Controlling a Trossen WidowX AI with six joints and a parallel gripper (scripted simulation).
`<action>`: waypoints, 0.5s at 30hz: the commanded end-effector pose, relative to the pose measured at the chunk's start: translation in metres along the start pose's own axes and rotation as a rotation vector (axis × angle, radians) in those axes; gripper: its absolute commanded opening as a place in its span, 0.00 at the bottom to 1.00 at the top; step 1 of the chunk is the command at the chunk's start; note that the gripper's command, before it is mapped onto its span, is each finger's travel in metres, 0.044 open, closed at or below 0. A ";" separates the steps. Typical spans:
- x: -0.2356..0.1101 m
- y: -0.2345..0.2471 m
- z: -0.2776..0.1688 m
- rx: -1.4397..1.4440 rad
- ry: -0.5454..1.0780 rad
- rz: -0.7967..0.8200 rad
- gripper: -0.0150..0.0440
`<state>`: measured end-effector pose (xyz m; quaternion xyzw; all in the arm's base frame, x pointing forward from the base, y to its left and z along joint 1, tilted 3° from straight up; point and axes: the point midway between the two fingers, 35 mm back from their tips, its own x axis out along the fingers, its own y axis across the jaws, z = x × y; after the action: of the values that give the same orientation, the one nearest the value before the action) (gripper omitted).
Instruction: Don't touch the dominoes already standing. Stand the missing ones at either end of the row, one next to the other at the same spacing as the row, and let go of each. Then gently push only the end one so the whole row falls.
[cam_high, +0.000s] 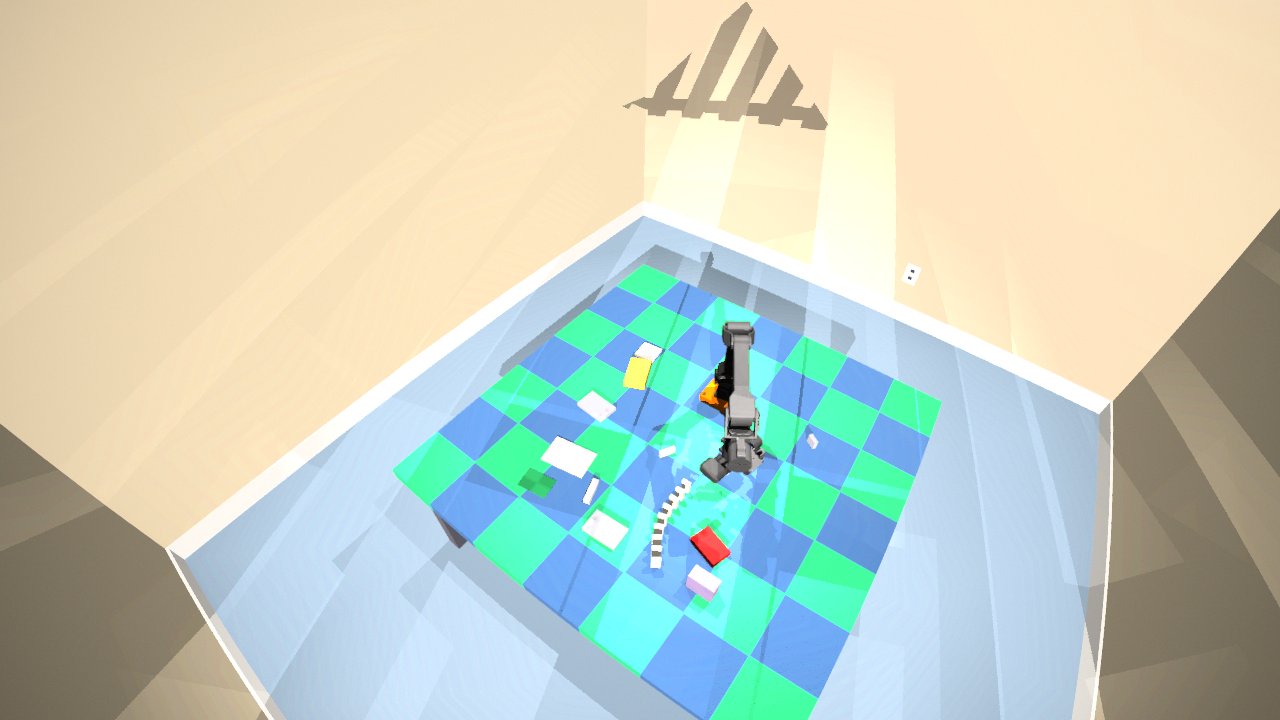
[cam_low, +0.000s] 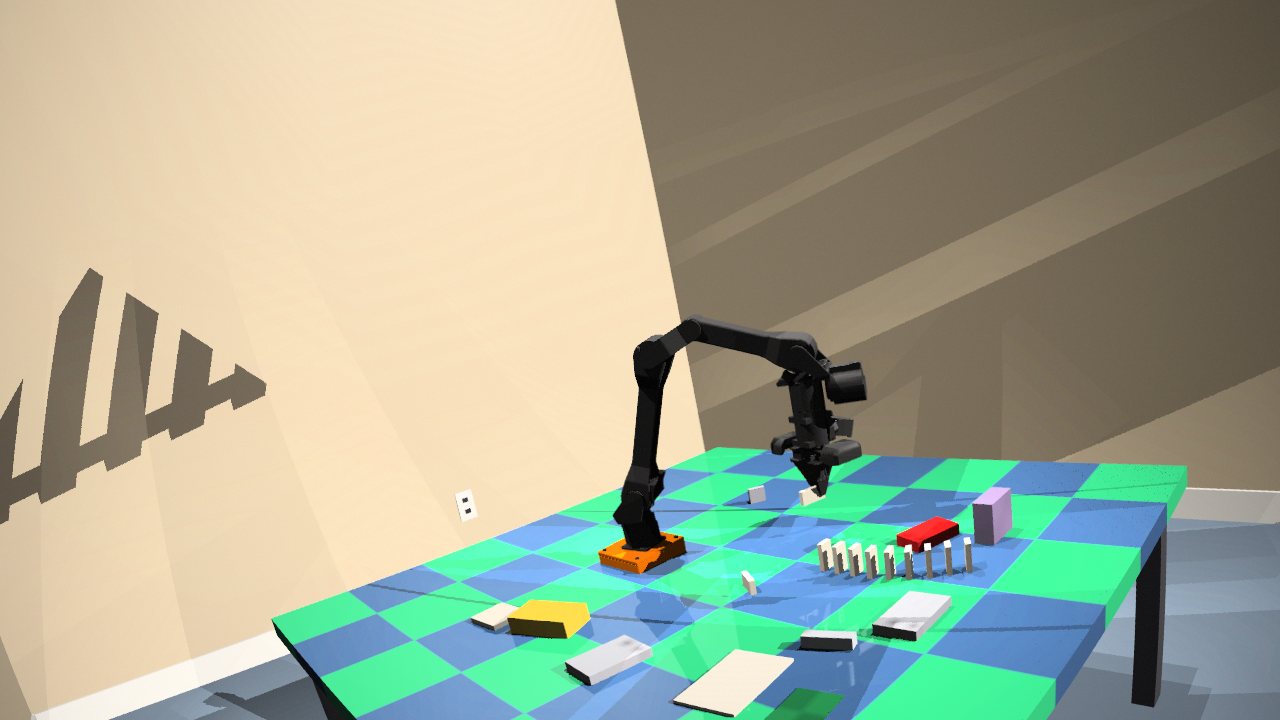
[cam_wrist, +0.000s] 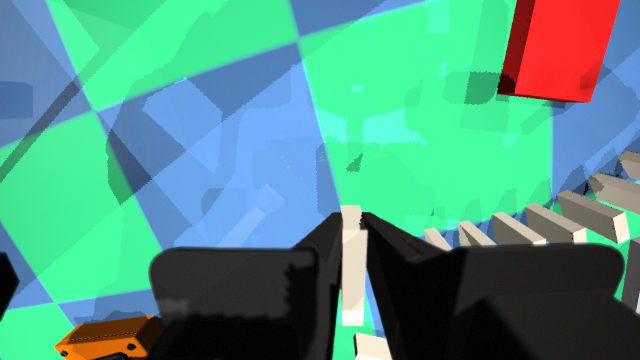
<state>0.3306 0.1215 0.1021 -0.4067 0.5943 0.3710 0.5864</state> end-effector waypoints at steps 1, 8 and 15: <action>-0.026 -0.001 -0.001 -0.004 -0.005 -0.004 0.30; -0.026 0.014 0.015 0.265 -0.008 -0.003 0.30; -0.026 0.048 0.045 0.813 -0.010 0.002 0.30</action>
<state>0.3151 0.1586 0.1248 -0.2516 0.6637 0.2160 0.6705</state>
